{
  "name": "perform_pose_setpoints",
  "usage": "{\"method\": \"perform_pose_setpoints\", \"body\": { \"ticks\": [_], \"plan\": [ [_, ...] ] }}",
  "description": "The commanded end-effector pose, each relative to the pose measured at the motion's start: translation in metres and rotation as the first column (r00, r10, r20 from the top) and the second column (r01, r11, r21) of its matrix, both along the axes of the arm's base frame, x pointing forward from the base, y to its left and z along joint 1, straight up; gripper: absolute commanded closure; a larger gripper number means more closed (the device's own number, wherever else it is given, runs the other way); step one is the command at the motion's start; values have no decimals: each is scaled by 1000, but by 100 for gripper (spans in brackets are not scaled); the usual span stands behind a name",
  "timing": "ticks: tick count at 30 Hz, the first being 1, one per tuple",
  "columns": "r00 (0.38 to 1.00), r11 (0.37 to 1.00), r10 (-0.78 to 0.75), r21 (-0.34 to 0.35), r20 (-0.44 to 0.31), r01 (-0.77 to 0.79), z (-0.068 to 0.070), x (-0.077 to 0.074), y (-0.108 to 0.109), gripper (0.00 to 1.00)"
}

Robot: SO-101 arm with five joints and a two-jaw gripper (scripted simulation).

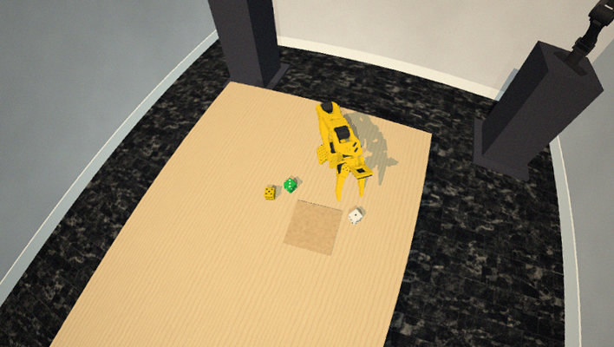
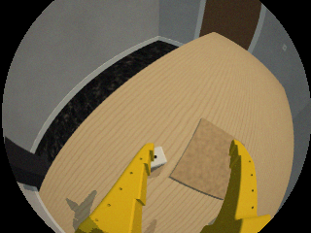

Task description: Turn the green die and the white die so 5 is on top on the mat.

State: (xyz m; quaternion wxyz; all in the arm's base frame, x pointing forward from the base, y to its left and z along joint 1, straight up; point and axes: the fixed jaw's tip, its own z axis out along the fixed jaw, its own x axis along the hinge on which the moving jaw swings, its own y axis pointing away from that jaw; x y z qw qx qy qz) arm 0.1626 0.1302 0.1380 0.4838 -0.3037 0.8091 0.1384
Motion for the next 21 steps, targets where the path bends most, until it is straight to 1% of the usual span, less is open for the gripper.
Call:
{"method": "perform_pose_setpoints", "body": {
  "ticks": [1,6,8,10,16,21],
  "plan": [
    [999,1000,20,8,49,-20,13,0,2,65],
    [996,997,56,-56,67,-53,13,0,2,65],
    [996,997,56,-56,67,-53,13,0,2,65],
    [994,993,79,-93,76,-72,13,0,2,65],
    [979,959,177,-242,103,-148,13,0,1,65],
    [950,889,293,-397,112,-228,13,0,0,65]
  ]
}}
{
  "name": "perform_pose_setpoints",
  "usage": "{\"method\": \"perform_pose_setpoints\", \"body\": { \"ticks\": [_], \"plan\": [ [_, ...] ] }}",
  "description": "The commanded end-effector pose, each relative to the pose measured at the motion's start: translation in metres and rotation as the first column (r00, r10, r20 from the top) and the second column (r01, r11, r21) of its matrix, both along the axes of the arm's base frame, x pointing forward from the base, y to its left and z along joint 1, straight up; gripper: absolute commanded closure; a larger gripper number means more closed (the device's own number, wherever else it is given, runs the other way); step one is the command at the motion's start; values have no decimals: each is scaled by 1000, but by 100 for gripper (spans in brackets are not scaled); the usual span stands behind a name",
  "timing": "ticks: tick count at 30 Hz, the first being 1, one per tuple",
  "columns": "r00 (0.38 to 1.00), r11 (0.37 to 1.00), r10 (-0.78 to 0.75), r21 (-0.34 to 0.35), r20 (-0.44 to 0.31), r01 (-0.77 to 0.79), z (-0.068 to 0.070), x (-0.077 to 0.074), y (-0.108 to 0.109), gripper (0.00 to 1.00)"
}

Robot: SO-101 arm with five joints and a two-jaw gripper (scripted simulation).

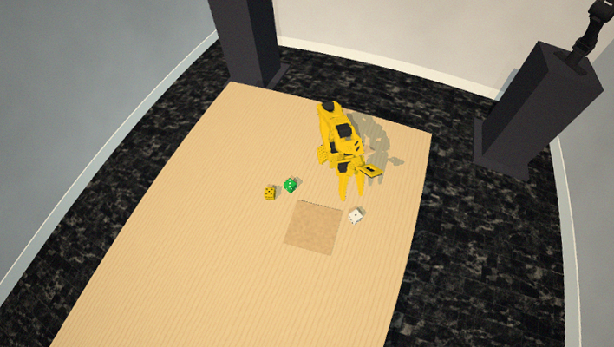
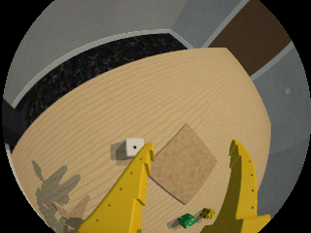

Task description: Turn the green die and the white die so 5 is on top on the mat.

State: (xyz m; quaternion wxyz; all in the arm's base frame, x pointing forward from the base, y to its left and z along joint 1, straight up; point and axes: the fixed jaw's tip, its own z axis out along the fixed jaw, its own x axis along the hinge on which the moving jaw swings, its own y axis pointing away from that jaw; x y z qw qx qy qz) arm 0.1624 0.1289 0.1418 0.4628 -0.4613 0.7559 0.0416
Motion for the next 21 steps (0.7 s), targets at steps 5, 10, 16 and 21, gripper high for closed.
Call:
{"method": "perform_pose_setpoints", "body": {
  "ticks": [5,10,16,21],
  "plan": [
    [986,972,155,-188,62,-141,9,0,1,65],
    [950,893,306,-367,69,-261,9,1,0,65],
    [871,734,491,-555,33,-392,9,1,-2,65],
    [819,637,574,-629,1,-446,9,1,-3,65]
  ]
}}
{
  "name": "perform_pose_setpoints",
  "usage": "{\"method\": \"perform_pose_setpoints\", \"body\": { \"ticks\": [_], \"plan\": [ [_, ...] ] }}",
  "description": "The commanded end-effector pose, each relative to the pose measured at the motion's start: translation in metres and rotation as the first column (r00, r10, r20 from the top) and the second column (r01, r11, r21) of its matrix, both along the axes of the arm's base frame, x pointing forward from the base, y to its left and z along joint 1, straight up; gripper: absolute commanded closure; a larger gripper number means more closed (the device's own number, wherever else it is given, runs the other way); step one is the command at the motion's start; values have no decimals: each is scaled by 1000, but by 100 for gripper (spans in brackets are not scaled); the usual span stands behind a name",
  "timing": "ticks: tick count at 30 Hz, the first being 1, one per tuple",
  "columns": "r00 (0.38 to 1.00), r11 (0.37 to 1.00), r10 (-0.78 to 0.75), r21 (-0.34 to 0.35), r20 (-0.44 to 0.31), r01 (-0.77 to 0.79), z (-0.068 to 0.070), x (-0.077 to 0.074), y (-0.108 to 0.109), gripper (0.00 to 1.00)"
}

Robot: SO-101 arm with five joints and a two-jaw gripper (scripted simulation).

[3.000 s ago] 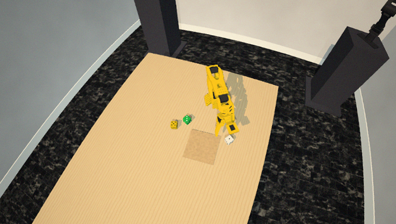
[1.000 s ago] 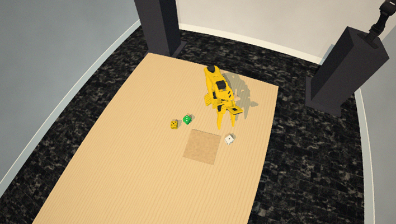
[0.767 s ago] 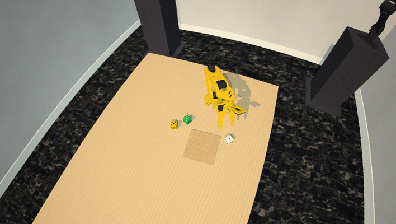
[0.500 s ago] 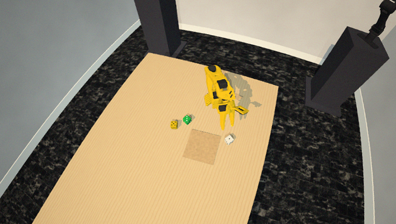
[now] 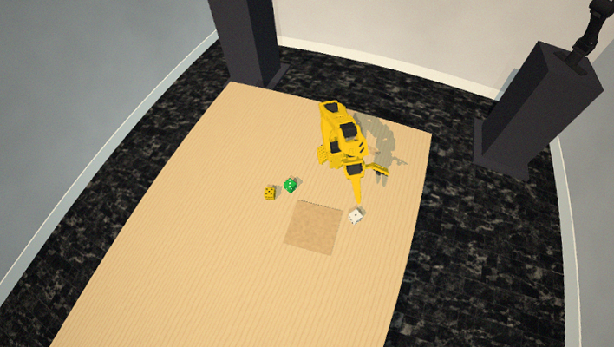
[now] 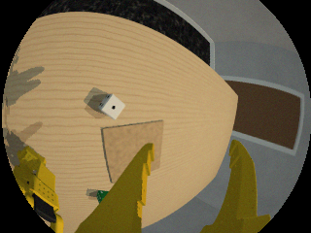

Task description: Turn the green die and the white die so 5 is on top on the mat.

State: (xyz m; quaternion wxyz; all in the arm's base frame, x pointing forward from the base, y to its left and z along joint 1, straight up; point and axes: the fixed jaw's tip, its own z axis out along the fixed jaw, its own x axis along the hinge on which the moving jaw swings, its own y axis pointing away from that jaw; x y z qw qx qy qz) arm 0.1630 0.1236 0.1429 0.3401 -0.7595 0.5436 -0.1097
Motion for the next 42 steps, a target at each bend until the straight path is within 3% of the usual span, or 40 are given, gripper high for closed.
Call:
{"method": "perform_pose_setpoints", "body": {
  "ticks": [1,8,15,25,36,42],
  "plan": [
    [996,994,91,-70,24,-89,8,1,2,65],
    [956,928,294,-246,23,-280,8,2,0,65],
    [902,844,431,-353,-2,-404,8,2,-1,65],
    [865,788,501,-403,-22,-466,8,3,-2,65],
    [860,779,510,-409,-27,-475,8,3,-2,65],
    [857,764,508,-414,-86,-495,-2,4,-1,65]
  ]
}}
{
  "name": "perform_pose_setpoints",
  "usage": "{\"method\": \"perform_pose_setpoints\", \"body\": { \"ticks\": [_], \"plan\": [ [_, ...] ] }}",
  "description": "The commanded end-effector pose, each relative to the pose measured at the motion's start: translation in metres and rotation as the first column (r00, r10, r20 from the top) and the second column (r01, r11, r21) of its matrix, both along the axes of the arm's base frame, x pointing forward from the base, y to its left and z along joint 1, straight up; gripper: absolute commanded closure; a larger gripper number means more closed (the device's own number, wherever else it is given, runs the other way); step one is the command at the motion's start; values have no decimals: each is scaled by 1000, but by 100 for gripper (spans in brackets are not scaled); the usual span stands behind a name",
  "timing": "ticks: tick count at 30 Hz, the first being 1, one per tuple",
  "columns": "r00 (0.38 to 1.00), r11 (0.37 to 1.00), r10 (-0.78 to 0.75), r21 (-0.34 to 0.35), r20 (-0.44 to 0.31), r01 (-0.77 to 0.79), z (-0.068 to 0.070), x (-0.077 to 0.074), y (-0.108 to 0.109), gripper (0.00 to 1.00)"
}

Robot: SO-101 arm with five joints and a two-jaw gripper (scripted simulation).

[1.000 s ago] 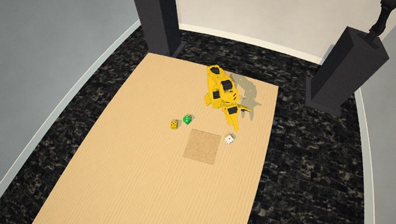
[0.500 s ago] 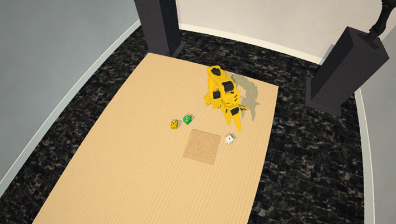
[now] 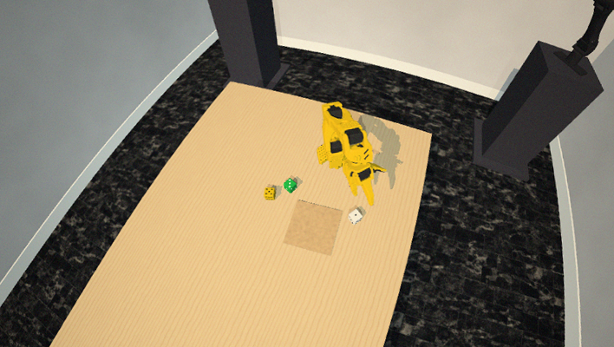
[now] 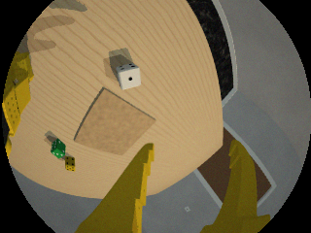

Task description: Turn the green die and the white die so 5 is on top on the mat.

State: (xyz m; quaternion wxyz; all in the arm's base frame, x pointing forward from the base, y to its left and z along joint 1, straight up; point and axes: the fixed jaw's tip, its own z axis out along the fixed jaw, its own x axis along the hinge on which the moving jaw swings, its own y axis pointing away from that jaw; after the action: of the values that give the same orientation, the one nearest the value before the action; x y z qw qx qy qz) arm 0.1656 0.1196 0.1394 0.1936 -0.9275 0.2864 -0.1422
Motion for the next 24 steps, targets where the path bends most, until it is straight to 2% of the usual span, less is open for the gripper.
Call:
{"method": "perform_pose_setpoints", "body": {
  "ticks": [1,7,9,16,20,24],
  "plan": [
    [1000,1000,16,-16,-16,-16,-3,2,3,65],
    [988,993,7,-114,-151,-25,-32,2,3,65],
    [988,993,7,-114,-151,-25,-32,2,3,65],
    [955,974,-18,-221,-297,-50,-66,-2,0,65],
    [942,967,-28,-249,-336,-60,-74,-4,-1,65],
    [939,965,-30,-254,-343,-62,-76,-5,-2,65]
  ]
}}
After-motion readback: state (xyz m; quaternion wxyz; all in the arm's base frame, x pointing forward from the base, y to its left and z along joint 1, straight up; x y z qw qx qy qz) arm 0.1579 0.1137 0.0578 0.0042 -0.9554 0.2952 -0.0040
